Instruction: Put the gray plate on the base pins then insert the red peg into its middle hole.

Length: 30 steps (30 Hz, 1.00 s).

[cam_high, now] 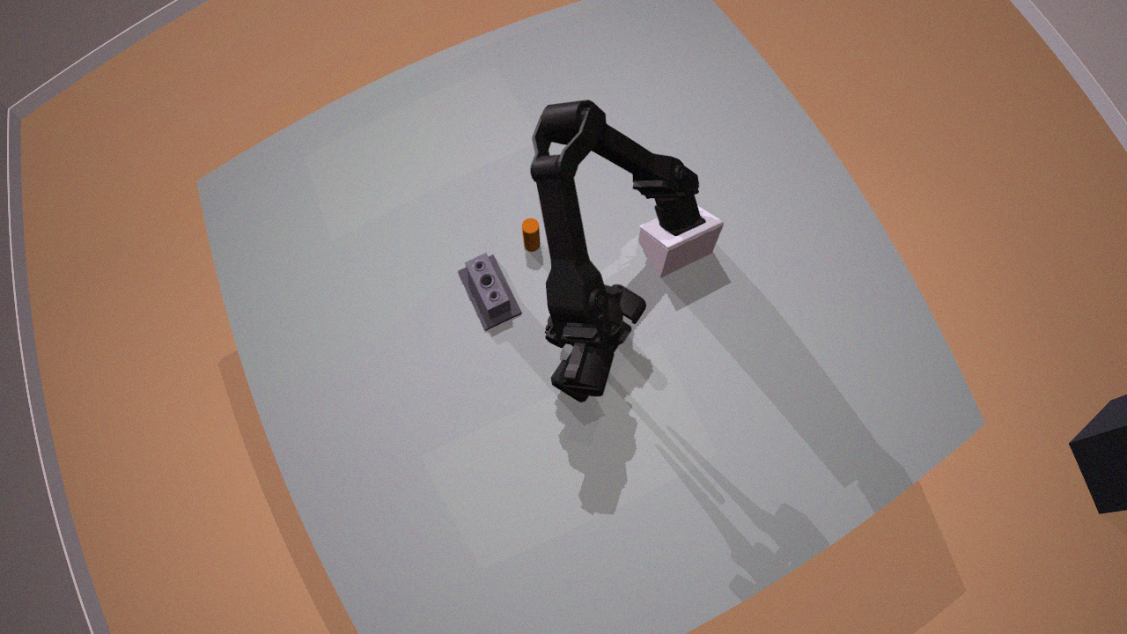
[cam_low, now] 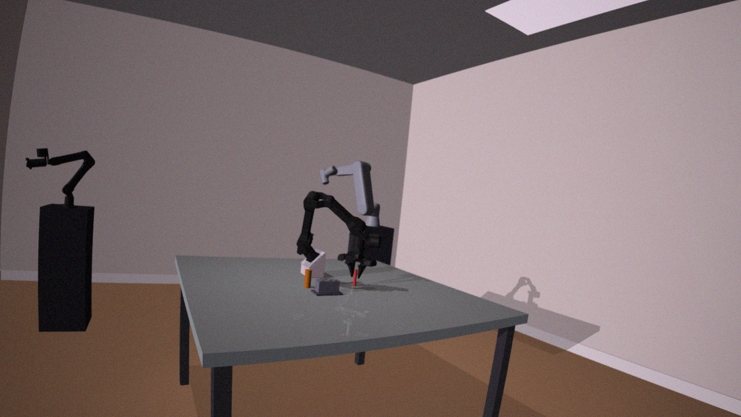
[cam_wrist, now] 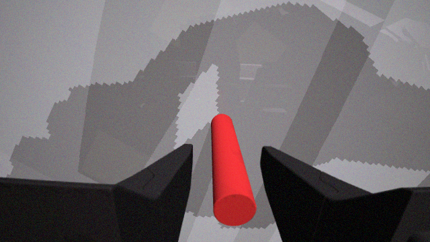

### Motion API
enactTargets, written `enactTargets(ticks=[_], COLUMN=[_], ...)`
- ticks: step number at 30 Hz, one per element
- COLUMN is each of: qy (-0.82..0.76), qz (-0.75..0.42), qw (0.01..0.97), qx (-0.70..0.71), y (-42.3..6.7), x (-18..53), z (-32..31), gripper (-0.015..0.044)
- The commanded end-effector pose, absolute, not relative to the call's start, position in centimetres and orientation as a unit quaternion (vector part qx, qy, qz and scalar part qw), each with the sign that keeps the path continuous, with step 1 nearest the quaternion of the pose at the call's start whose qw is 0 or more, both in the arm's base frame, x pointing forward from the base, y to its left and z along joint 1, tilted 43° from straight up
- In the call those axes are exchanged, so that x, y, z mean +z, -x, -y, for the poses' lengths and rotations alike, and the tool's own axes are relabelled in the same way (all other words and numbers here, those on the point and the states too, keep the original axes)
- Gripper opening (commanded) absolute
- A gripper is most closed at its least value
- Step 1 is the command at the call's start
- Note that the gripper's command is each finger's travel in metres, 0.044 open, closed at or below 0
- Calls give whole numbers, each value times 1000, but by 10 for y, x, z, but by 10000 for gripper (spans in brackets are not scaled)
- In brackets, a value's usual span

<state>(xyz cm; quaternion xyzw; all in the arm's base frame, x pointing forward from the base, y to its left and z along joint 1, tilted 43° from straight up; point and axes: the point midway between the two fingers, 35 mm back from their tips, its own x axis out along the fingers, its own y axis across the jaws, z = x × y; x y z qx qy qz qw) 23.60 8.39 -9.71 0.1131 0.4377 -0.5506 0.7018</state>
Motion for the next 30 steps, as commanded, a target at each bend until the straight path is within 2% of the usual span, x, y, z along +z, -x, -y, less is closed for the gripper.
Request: enactTargets(ticks=[1, 2, 9, 30], qy=[-112, -112, -112, -113], qz=[-437, -437, -437, -439], qw=[704, 704, 704, 703], qx=[-549, -549, -549, -548], y=[-237, -237, -237, -241], x=[-97, -97, -97, -61], z=[-84, -84, -84, -123], gripper=[72, 46, 0, 0])
